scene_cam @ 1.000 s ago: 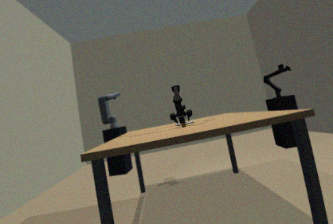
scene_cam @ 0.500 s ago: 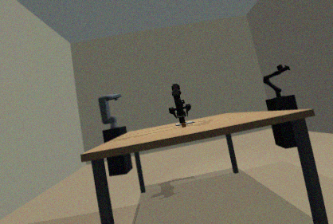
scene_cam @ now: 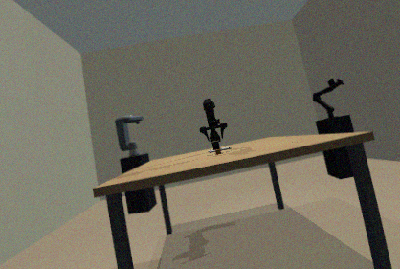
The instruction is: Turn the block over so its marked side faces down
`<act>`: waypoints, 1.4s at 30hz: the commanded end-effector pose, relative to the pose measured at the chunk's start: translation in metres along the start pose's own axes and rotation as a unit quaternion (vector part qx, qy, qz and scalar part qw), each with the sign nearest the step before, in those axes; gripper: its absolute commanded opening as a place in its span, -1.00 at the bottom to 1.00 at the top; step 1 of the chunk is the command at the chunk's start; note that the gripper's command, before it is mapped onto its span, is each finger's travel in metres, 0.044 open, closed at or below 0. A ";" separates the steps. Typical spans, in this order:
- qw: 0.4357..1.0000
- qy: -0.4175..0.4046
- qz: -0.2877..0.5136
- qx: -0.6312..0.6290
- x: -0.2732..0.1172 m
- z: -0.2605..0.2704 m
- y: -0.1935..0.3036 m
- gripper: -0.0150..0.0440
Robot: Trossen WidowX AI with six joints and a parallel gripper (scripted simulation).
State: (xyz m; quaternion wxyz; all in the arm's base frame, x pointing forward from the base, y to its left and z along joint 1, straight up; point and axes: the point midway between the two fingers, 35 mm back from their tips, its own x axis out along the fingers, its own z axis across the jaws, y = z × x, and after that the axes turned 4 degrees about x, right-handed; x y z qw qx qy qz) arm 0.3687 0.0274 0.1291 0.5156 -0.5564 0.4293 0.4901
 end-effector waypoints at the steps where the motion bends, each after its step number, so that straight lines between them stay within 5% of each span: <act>1: 0.998 0.007 0.062 0.000 0.001 0.001 -0.005 1.00; 42: 0.998 0.007 0.062 0.000 0.076 0.000 0.004 1.00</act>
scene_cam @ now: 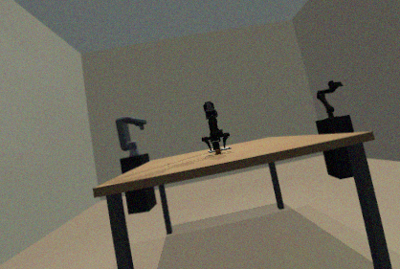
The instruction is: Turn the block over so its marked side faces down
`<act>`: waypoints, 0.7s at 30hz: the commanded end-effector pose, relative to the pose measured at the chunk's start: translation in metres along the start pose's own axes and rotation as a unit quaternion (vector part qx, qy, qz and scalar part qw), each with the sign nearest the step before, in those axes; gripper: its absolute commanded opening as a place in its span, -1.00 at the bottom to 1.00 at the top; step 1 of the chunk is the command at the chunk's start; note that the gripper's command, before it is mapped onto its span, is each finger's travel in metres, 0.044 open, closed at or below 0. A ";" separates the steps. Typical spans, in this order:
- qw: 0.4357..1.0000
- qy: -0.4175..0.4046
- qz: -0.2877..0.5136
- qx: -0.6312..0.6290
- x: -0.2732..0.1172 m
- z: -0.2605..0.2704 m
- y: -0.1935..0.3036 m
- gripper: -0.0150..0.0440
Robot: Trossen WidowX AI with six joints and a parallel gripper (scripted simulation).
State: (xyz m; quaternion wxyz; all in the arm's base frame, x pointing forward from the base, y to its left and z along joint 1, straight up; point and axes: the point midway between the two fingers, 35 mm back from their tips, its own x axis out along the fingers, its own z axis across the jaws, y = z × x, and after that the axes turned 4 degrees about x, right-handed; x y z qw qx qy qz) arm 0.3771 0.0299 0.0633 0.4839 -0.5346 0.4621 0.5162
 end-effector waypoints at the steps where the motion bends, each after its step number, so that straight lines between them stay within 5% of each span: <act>1: 1.000 0.001 0.006 0.002 0.011 0.000 0.001 1.00; 6: 1.000 0.001 0.006 0.002 0.017 0.000 0.002 1.00; 18: 1.000 0.001 0.006 0.002 0.017 0.000 0.002 -0.07; 21: 1.000 0.001 0.006 0.002 0.017 0.000 0.002 -0.14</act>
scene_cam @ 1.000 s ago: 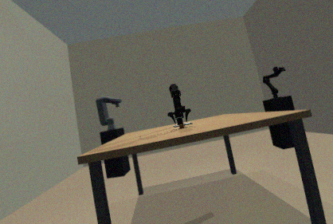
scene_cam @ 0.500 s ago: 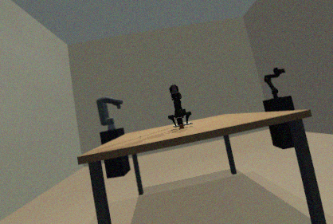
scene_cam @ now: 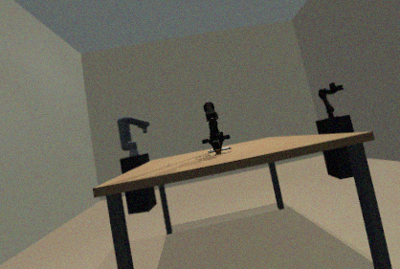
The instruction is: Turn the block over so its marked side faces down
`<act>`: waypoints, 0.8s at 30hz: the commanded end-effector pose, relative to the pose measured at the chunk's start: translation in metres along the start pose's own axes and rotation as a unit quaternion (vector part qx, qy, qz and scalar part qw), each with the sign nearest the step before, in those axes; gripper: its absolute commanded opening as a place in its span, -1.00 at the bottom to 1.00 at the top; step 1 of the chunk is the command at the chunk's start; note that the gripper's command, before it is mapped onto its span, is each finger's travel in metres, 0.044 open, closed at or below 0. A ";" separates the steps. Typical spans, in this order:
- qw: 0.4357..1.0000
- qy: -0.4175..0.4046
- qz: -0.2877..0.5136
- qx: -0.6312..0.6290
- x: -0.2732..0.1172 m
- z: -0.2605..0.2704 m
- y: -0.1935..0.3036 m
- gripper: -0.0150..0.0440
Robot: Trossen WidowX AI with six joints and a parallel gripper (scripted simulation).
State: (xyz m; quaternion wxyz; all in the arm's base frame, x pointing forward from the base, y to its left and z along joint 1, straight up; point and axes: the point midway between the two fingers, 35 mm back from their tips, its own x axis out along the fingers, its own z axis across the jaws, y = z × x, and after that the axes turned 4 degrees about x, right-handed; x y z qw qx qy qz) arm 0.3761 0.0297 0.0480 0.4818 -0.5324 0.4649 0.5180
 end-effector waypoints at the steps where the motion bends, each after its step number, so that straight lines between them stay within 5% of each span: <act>1: 1.000 0.001 0.001 0.001 0.001 0.000 0.000 -0.16; 13: 1.000 0.001 0.001 0.001 0.000 0.000 0.000 -0.49; 24: 1.000 0.001 0.001 0.001 -0.029 0.000 0.000 -0.49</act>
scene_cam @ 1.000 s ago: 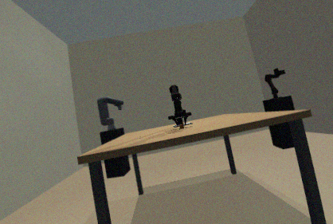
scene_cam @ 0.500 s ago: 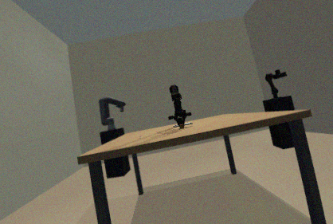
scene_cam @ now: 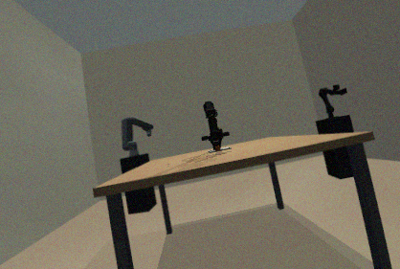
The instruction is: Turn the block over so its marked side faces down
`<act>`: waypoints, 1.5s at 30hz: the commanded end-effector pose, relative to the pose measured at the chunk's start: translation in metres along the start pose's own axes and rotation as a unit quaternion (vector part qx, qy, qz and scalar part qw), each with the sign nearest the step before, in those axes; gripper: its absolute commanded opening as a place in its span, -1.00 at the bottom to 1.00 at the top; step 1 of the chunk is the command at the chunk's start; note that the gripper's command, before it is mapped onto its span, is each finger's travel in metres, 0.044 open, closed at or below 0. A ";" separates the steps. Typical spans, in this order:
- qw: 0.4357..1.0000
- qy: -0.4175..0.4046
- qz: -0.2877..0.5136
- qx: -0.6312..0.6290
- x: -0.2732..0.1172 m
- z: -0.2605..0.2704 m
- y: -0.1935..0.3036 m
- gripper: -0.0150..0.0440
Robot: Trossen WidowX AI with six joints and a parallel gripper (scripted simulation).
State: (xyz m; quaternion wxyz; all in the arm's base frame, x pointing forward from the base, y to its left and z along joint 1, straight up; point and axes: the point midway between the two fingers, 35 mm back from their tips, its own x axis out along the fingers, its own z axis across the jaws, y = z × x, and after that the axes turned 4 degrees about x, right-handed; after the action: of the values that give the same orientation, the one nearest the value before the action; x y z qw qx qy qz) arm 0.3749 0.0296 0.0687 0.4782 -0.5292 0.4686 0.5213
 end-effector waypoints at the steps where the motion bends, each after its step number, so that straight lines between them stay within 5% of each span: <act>1: 1.000 0.001 -0.007 0.001 -0.008 0.000 -0.001 -0.49; 36: 0.968 -0.016 -0.251 0.001 0.002 -0.001 0.003 -0.49; 45: 0.965 -0.017 -0.262 0.001 0.002 -0.001 0.004 -0.49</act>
State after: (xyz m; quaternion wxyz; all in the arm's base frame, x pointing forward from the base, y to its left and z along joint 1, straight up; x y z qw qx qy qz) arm 0.3710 0.0282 0.0620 0.6029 -0.6201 0.3147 0.3911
